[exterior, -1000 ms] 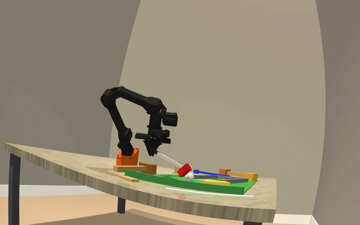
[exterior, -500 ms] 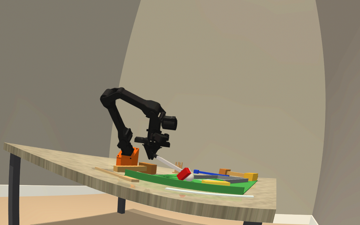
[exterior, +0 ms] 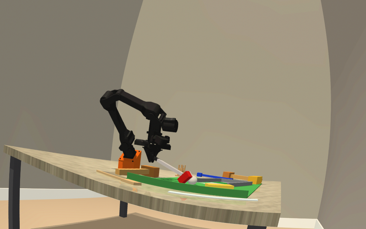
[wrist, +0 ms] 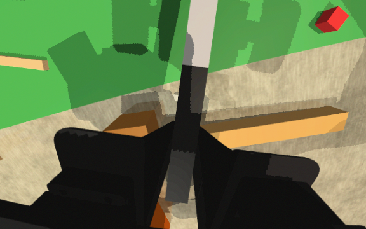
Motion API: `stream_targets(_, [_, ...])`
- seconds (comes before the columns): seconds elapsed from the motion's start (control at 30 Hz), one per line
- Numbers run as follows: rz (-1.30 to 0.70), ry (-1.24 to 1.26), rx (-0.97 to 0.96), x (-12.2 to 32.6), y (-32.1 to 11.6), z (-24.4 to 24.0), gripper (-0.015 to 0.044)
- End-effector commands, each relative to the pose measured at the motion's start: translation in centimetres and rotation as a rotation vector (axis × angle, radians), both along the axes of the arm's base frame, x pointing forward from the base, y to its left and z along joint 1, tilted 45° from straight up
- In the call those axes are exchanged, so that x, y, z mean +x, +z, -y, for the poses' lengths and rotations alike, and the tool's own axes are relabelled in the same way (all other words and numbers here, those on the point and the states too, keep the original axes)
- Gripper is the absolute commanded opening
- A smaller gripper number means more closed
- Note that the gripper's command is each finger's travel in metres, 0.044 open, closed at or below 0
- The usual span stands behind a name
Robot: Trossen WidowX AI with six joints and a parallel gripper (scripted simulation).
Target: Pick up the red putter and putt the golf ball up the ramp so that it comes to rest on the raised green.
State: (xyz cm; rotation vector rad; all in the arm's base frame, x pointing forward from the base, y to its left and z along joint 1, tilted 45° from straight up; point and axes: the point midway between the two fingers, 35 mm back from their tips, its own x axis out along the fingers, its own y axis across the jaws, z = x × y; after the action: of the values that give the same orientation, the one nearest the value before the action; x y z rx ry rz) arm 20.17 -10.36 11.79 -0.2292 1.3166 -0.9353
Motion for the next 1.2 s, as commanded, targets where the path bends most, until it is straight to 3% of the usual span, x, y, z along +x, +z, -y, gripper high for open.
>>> stream_targets(0.0, [0.004, 0.001, -0.012, -0.7, 1.0, 1.1, 0.0000])
stream_targets(0.33, [0.004, -0.002, -0.003, -0.1, 0.4, 0.5, 0.0000])
stream_targets(0.7, [0.008, 0.001, -0.005, 5.4, -7.7, -7.4, 0.0000])
stream_targets(1.17, [0.007, 0.002, -0.003, 5.8, -5.9, -9.6, 0.0000])
